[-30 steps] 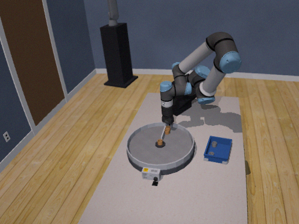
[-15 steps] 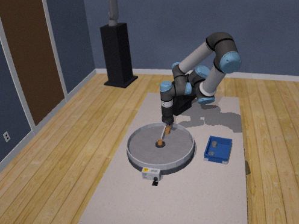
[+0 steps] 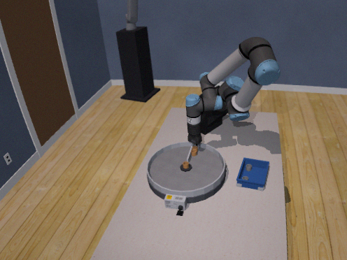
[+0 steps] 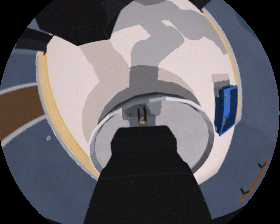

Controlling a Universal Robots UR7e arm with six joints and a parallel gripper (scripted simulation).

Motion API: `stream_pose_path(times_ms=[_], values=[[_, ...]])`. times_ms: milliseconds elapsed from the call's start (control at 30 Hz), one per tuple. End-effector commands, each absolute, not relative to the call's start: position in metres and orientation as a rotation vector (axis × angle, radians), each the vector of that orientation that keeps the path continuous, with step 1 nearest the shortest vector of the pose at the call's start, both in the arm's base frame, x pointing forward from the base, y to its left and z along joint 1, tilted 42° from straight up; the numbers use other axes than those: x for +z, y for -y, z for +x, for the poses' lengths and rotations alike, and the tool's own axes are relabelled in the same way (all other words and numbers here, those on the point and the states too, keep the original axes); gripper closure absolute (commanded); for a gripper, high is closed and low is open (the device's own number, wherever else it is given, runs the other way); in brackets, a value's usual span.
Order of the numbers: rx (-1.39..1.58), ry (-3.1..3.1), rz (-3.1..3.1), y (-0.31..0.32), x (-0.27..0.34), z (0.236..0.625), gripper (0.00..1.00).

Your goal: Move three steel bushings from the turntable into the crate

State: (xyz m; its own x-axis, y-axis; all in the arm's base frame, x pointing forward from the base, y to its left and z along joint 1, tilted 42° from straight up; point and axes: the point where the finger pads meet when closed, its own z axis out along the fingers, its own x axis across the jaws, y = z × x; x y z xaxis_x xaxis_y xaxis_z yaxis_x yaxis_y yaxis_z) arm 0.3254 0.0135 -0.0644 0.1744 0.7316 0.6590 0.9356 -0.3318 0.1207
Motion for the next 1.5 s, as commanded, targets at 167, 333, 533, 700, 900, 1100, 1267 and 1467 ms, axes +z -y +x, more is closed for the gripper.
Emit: stream_pose_path(times_ms=[167,333,533,700,900,1100,1267,1467], values=[[-0.921,1.590,-2.145,-0.0131,-0.0643,0.3255,1.00],[-0.921,1.590,-2.145,-0.0131,-0.0643,0.3255,1.00],[-0.921,1.590,-2.145,-0.0152,-0.0624,0.3260,1.00],[-0.921,1.590,-2.145,-0.0152,-0.0624,0.3260,1.00],[-0.921,1.590,-2.145,-0.0152,-0.0624,0.3260,1.00],[-0.921,1.590,-2.145,-0.0108,-0.0568,0.3237,1.00],[-0.921,1.590,-2.145,-0.0108,-0.0568,0.3237,1.00],[-0.921,1.590,-2.145,-0.0108,-0.0568,0.3237,1.00]])
